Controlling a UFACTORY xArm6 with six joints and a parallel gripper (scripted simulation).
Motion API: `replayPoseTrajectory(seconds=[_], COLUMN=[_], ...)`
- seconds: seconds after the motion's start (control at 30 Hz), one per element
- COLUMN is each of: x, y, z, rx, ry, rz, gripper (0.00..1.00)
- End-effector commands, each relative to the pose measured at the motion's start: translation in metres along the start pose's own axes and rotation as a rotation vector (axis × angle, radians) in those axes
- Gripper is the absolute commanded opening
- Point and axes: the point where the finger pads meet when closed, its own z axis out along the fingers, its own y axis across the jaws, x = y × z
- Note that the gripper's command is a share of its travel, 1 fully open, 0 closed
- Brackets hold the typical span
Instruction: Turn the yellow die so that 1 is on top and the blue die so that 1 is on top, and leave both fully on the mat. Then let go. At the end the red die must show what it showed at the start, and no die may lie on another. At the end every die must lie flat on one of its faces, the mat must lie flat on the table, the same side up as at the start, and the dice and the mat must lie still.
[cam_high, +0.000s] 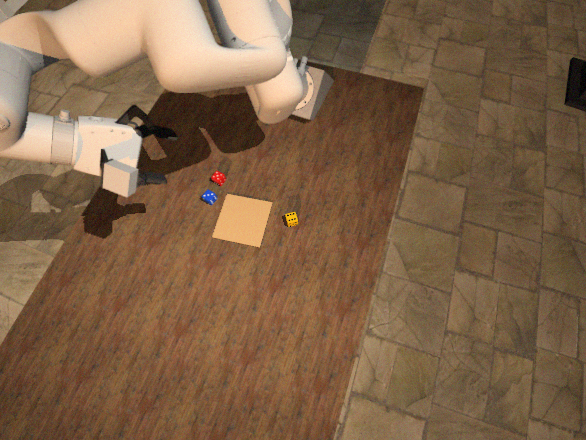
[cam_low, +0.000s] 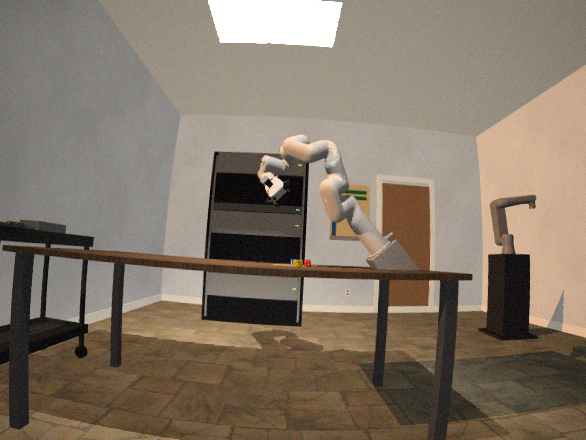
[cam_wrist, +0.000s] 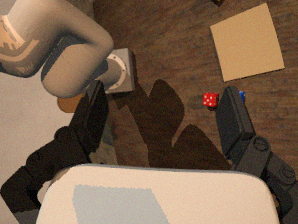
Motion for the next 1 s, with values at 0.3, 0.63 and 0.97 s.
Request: replayPoseTrajectory(seconds=[0.3, 0.63, 0.97], x=[-0.023, -0.045, -0.070], y=[0.020, 0.030, 0.039], z=[0.038, 0.059, 0.077], rx=[-0.242, -0.387, -0.538], ry=[-0.073, -0.083, -0.072], rz=[0.292, 0.464, 0.632], gripper=[1.00, 1.00, 1.00])
